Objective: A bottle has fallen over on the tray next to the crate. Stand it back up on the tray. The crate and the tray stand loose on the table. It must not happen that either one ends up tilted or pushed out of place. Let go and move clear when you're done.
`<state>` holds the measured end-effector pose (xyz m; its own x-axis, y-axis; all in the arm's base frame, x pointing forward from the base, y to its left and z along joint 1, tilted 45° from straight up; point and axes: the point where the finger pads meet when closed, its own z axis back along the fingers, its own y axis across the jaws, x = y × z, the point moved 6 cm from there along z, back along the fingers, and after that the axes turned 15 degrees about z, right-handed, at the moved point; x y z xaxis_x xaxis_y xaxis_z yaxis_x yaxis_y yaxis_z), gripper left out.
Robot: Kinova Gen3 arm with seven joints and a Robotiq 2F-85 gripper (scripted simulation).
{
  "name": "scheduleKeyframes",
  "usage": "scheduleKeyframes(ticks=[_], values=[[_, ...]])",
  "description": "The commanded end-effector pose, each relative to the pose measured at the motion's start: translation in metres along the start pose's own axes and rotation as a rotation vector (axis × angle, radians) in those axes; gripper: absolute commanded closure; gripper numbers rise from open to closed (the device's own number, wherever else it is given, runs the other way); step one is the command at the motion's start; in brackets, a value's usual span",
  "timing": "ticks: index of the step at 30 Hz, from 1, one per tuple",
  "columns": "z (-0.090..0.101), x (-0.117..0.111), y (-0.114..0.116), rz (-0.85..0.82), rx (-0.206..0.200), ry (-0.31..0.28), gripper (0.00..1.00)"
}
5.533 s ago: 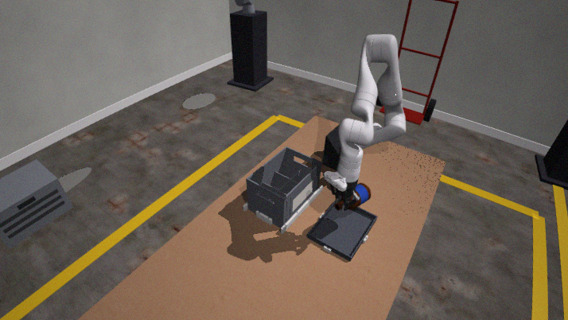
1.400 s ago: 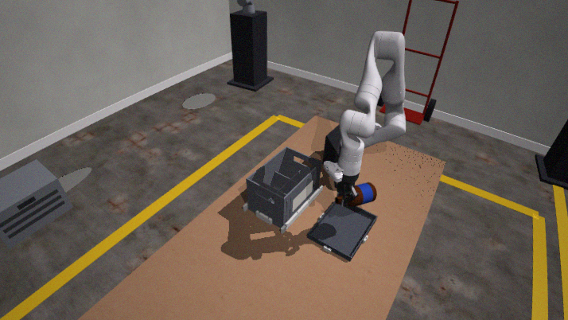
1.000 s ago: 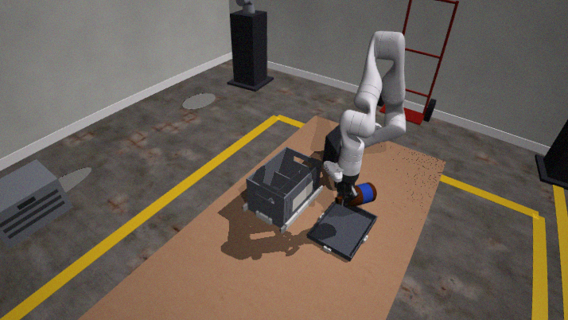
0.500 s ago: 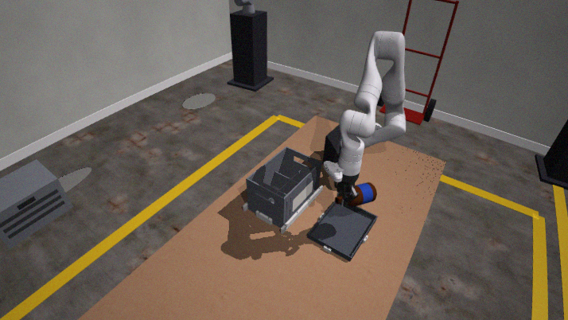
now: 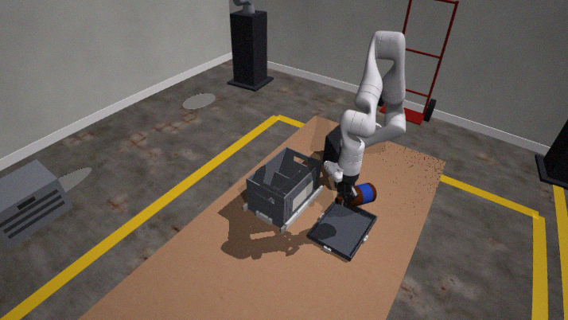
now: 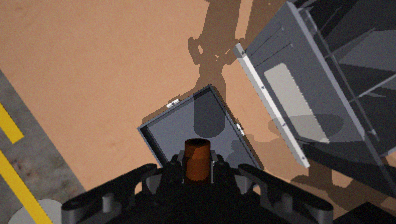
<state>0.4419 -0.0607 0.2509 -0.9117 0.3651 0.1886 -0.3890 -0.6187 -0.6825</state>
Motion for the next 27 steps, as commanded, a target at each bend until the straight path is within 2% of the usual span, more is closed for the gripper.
scheduleKeyframes(ticks=[1,7,27], values=[[0.001,0.0005,0.0,0.0,0.003,0.008,1.0],[0.0009,0.0015,-0.0005,0.0,0.008,0.026,1.0],[0.0007,0.0087,-0.0024,0.0,0.038,0.139,1.0]])
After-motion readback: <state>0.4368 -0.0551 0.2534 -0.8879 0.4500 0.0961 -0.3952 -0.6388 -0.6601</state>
